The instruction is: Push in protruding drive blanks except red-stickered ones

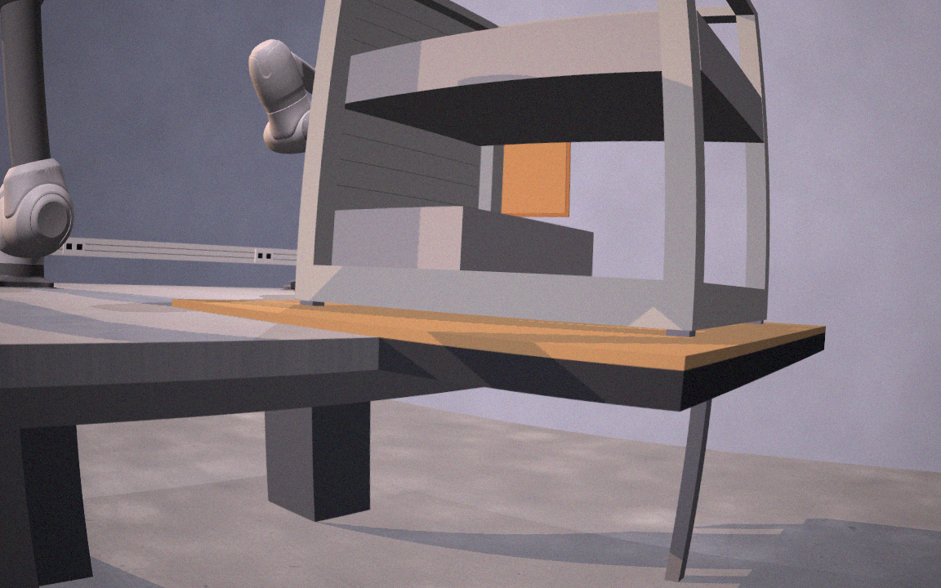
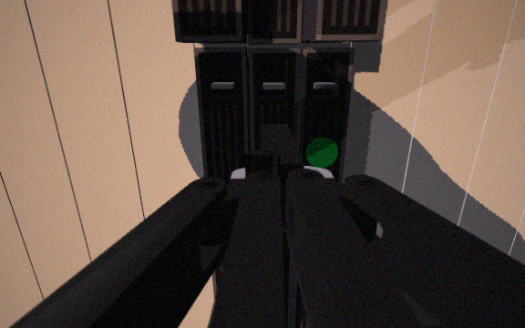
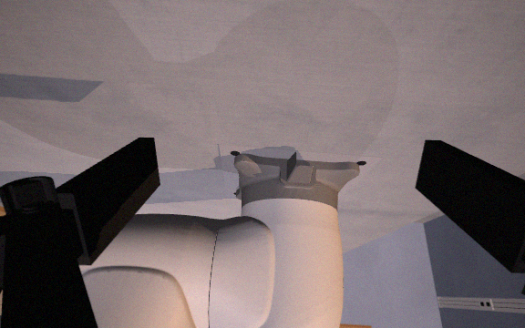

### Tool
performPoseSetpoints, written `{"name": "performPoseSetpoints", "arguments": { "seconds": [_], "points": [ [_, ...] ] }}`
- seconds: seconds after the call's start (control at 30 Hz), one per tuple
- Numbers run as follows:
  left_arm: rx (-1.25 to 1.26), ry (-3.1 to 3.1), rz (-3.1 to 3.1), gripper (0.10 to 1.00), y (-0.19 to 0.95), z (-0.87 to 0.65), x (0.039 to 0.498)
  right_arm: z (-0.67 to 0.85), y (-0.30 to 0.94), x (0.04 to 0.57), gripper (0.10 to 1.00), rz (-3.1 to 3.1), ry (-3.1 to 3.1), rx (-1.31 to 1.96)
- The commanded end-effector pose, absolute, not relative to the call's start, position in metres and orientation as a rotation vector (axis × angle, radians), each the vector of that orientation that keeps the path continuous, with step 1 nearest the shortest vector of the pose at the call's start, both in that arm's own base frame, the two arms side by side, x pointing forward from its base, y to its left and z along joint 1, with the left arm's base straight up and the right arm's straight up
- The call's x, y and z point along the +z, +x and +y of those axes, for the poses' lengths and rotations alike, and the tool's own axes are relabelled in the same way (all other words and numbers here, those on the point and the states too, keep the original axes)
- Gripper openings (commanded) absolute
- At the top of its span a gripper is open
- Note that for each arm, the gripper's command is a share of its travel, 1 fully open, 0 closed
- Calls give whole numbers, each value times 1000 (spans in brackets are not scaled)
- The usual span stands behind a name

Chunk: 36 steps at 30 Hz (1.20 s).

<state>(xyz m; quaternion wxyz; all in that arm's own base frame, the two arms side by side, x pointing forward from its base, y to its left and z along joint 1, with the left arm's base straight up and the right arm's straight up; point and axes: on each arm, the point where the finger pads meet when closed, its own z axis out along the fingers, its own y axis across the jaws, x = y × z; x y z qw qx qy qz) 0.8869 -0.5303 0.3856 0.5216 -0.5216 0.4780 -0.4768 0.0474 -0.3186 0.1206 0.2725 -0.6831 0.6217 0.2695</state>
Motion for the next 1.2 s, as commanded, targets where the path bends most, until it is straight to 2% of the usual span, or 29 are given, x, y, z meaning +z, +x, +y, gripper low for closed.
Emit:
{"name": "performPoseSetpoints", "arguments": {
  "seconds": [0.0, 1.17],
  "points": [
    [-1144, -1250, 1144, 99, 887, -530, 387, -319, 48, 121, 1000, 1674, -1839, 724],
    [-1144, -1250, 1144, 99, 879, -531, 387, -319, 48, 121, 1000, 1674, -1839, 724]
  ]
}}
